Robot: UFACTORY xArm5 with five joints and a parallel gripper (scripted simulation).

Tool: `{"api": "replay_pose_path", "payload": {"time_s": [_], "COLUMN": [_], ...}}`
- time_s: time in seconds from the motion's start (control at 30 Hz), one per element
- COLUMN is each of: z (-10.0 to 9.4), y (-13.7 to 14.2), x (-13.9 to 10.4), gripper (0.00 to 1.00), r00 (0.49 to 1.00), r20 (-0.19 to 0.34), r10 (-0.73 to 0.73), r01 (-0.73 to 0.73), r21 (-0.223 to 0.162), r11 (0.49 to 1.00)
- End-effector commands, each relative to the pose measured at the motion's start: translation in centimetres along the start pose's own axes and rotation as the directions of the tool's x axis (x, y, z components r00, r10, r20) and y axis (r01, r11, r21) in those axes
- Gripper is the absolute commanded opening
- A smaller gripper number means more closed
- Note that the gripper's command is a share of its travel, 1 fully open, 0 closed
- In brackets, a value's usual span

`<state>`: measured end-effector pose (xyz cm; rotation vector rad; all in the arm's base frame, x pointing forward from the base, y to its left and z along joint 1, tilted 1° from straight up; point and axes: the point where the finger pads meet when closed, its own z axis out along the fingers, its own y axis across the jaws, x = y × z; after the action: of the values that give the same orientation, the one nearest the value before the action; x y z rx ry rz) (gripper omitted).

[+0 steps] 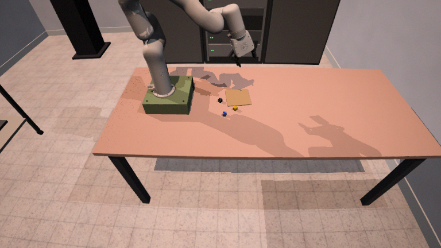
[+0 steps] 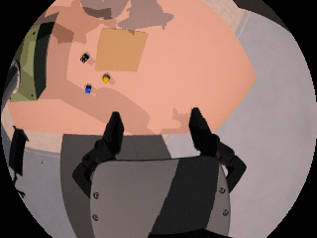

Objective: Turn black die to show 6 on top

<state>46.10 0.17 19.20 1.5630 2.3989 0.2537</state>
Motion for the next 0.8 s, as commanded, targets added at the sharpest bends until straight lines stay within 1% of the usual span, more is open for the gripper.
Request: {"api": "replay_pose_path", "payload": {"time_s": [0.0, 0.03, 0.07, 0.13, 0.17, 0.2, 0.23, 0.33, 0.4, 0.43, 0.47, 0.53, 0.63, 0.77], "z": [2.4, 2.4, 3.5, 3.5, 4.3, 4.3, 5.0, 5.0, 6.0, 6.0, 6.3, 6.7, 6.9, 7.0], "y": [-4.5, -4.5, -6.9, -6.9, -9.1, -9.1, -11.0, -11.0, -13.9, -13.9, -15.0, -16.5, -17.3, -17.4], "x": [-1.8, -1.8, -2.3, -2.3, -2.6, -2.6, -2.8, -2.8, -2.9, -2.9, -2.9, -2.9, -2.8, -2.8], "gripper": [1.0, 1.0, 1.0, 1.0, 1.0, 1.0, 1.0, 1.0, 1.0, 1.0, 1.0, 1.0, 1.0, 1.0], "r00": [0.993, 0.993, 0.984, 0.983, 0.972, 0.972, 0.959, 0.959, 0.935, 0.935, 0.925, 0.909, 0.9, 0.899], "r20": [-0.006, -0.006, -0.008, -0.008, -0.007, -0.007, -0.005, -0.005, 0.002, 0.002, 0.005, 0.01, 0.014, 0.014], "r10": [0.119, 0.119, 0.18, 0.181, 0.236, 0.236, 0.283, 0.283, 0.355, 0.355, 0.381, 0.416, 0.436, 0.437], "r01": [-0.118, -0.118, -0.178, -0.179, -0.231, -0.231, -0.276, -0.276, -0.344, -0.344, -0.368, -0.4, -0.418, -0.419], "r21": [0.084, 0.084, 0.129, 0.129, 0.169, 0.169, 0.202, 0.202, 0.254, 0.254, 0.273, 0.298, 0.312, 0.313], "r11": [0.989, 0.989, 0.976, 0.975, 0.958, 0.958, 0.94, 0.94, 0.904, 0.904, 0.889, 0.867, 0.853, 0.852]}}
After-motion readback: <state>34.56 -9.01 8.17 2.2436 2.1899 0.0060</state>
